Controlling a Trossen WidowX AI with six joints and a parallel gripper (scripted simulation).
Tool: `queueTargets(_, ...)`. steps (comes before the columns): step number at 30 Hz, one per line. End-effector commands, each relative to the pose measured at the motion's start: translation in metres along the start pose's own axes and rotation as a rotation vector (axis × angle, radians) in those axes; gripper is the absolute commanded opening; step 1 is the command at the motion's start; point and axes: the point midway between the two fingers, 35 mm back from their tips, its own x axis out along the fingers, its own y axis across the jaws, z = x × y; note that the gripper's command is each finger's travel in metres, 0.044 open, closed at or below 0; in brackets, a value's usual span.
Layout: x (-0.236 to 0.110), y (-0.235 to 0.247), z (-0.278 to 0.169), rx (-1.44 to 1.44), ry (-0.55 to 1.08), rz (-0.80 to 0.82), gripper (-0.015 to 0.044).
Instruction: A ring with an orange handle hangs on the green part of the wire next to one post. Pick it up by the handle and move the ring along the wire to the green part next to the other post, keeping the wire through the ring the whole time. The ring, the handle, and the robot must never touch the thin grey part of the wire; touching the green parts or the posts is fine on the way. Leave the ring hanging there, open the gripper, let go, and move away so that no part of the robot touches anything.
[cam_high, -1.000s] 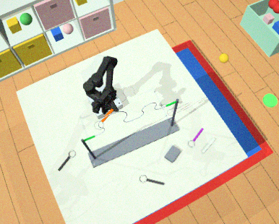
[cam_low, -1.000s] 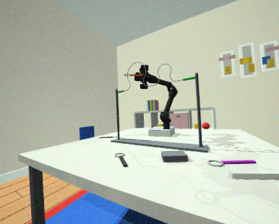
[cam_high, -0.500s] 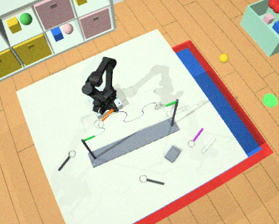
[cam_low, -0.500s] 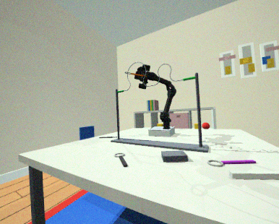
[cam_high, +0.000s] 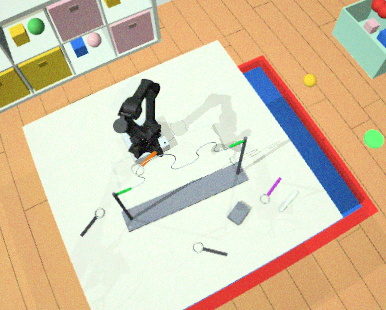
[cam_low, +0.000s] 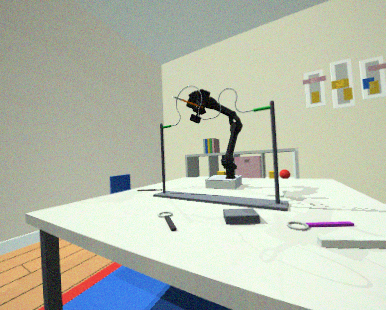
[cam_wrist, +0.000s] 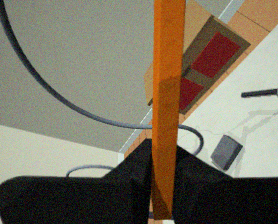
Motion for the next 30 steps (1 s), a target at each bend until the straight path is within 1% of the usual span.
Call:
queueTargets(1, 0.0, -0.001, 0.002, -0.054, -0.004, -0.034, -0.015)
queueTargets(30, 0.0, -0.012, 0.004, -0.372, -0.025, -0.243, -0.015)
